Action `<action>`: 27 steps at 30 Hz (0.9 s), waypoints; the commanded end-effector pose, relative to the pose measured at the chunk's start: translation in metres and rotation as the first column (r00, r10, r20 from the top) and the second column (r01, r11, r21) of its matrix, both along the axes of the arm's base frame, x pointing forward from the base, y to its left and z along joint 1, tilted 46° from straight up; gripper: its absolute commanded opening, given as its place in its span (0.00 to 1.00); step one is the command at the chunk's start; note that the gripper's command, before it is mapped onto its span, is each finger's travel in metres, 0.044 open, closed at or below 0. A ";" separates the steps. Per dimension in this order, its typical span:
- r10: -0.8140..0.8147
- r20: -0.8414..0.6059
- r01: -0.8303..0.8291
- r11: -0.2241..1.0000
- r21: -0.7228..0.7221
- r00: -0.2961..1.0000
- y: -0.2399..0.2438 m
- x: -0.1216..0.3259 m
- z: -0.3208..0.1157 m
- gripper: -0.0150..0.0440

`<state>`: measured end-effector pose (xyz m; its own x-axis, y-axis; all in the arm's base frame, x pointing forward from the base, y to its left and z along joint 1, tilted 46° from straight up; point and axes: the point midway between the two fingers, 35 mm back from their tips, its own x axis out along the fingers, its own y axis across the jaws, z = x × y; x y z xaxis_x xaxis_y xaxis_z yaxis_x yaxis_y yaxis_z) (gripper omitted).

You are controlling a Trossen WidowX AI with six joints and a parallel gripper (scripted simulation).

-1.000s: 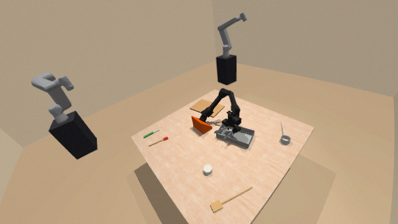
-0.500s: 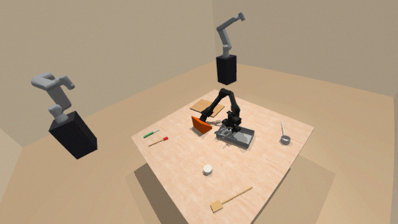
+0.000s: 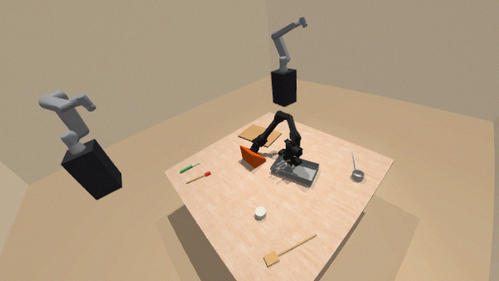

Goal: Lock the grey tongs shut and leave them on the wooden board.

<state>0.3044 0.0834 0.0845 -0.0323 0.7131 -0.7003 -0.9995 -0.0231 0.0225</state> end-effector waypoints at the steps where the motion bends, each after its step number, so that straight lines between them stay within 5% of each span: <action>1: 0.001 0.003 -0.001 1.000 0.000 1.000 0.000 0.000 0.000 0.43; 14: 0.001 0.003 -0.001 1.000 0.000 1.000 0.000 0.000 0.000 0.28; 20: 0.001 0.003 -0.001 1.000 0.000 1.000 0.000 0.000 0.000 0.01; 27: 0.000 0.001 0.000 1.000 -0.002 1.000 -0.011 0.003 0.009 0.00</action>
<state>0.3024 0.0828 0.0859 -0.0430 0.7142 -0.6986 -0.9991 -0.0287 0.0322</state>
